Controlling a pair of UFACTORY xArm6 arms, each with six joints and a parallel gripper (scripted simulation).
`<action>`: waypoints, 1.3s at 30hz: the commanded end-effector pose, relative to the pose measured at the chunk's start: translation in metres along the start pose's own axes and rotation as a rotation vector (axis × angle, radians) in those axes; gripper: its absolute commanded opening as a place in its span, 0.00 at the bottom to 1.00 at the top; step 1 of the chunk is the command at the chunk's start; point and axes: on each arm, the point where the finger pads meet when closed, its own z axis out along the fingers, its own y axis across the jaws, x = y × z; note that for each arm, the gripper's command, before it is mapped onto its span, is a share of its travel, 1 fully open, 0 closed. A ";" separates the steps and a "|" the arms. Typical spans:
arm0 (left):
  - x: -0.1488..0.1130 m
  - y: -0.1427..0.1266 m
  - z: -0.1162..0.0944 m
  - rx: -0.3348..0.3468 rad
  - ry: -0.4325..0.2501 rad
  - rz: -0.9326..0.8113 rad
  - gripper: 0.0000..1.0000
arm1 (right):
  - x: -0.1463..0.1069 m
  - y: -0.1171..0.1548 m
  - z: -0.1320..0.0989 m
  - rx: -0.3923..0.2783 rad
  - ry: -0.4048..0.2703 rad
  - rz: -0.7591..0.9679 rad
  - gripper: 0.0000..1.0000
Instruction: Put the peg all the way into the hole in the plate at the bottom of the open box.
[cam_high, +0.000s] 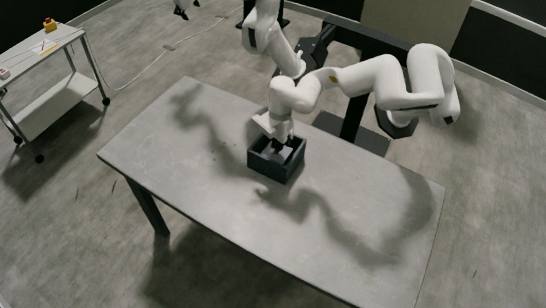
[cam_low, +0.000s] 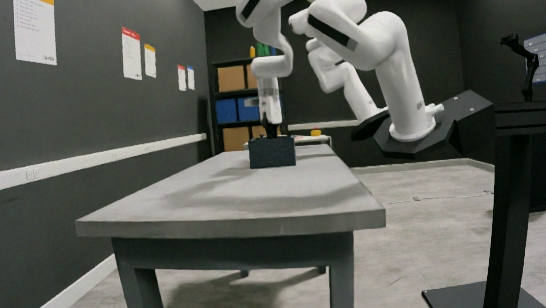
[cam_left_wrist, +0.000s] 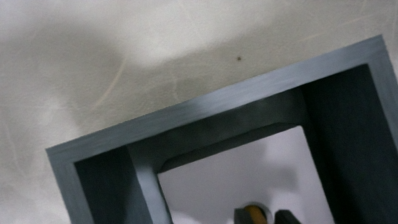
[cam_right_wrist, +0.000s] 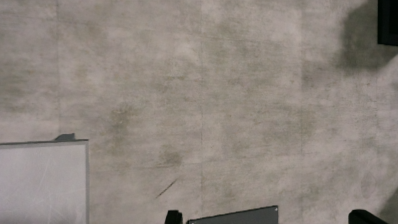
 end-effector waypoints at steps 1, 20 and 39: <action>0.001 0.000 0.003 -0.001 0.002 0.000 0.00 | 0.000 0.000 -0.001 0.000 0.002 0.000 1.00; 0.001 0.000 0.013 -0.001 0.002 0.000 0.00 | 0.000 0.000 -0.001 0.000 0.002 0.000 1.00; 0.001 0.000 0.013 -0.001 0.002 0.000 0.29 | 0.000 0.000 -0.001 0.000 0.002 0.000 1.00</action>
